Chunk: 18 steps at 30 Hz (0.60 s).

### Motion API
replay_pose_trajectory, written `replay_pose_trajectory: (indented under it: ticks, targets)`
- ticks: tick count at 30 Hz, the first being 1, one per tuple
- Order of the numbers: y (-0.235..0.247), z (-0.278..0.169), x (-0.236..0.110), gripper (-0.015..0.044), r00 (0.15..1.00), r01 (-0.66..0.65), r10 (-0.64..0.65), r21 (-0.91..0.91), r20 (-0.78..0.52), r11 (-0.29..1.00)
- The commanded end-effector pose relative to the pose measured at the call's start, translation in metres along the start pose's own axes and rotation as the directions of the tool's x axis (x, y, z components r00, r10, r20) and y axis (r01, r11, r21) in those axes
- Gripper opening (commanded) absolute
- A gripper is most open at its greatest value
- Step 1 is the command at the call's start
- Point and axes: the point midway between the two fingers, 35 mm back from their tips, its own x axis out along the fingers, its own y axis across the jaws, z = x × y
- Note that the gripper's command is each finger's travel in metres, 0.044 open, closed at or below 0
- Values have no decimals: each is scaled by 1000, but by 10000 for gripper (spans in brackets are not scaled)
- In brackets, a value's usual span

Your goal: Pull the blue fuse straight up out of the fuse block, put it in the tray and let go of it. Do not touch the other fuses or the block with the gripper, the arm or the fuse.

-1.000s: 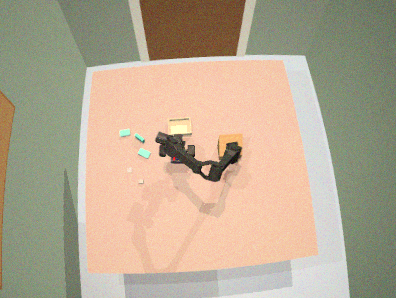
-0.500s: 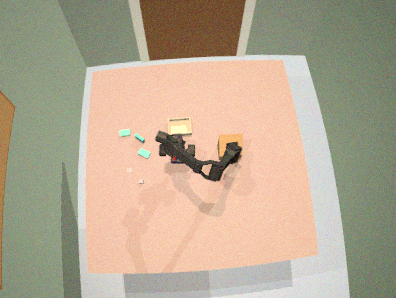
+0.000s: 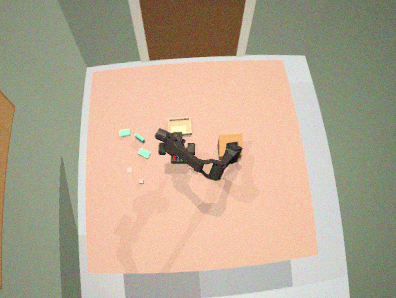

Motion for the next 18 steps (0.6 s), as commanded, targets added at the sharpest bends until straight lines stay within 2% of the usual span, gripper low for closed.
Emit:
replay_pose_trajectory:
  ticks: [1,18]
  targets:
    - [2,8,-3,0,1000,-1,1,-1,7,1000]
    - [14,110,-10,0,1000,-5,5,1,24,1000]
